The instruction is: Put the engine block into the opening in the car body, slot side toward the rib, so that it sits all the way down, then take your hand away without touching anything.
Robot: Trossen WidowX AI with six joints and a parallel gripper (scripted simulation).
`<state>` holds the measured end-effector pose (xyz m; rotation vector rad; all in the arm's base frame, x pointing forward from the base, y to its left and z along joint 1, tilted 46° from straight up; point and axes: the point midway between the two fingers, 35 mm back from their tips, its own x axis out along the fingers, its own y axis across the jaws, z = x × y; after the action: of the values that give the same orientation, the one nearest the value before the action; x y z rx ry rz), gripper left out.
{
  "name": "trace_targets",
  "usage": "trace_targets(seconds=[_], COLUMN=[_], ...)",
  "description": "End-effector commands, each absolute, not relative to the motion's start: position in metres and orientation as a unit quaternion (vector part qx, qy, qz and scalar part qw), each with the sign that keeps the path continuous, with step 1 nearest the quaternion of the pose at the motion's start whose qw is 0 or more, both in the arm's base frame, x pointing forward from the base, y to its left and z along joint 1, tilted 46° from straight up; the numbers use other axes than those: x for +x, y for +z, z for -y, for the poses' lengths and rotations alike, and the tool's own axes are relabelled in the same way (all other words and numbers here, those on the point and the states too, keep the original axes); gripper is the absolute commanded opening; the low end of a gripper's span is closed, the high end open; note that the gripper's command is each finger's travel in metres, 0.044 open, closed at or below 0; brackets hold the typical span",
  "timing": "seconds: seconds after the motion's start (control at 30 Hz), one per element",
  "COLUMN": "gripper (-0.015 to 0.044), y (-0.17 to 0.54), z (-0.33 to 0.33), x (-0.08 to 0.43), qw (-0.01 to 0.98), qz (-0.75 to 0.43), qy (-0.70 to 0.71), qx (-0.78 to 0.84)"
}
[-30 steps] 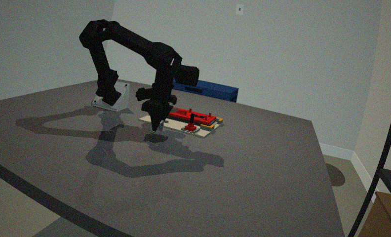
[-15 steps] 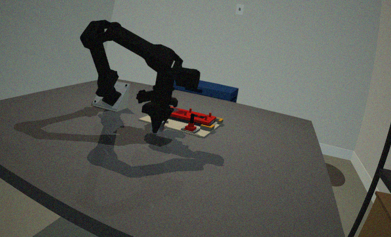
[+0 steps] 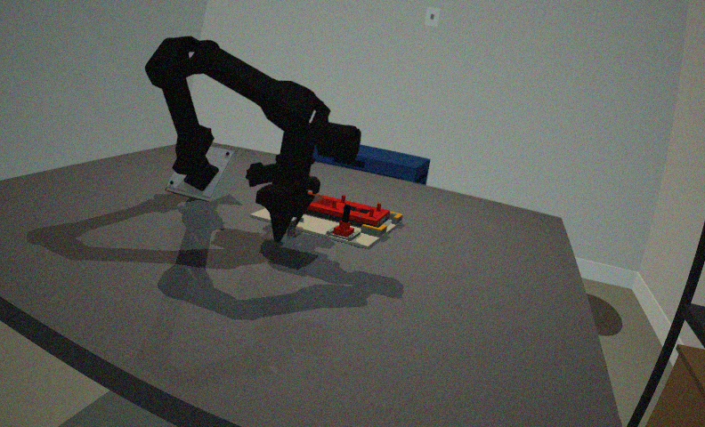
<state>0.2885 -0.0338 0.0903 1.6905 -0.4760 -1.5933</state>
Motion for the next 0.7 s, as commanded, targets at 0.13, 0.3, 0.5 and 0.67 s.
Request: trace_targets(seconds=[0.13, 0.3, 0.5, 0.67], gripper=[0.0440, 0.0440, 0.0440, 0.0440], y=[0.090, 0.102, 0.118, 0.120], z=[0.033, 0.023, 0.007, 0.005], x=[0.288, 0.285, 0.282, 0.282], qw=[0.375, 0.381, 0.381, 0.384], qz=[0.185, 0.167, 0.163, 0.163], qy=[-0.623, -0.622, -0.625, -0.623], qx=[0.661, 0.663, 0.661, 0.662])
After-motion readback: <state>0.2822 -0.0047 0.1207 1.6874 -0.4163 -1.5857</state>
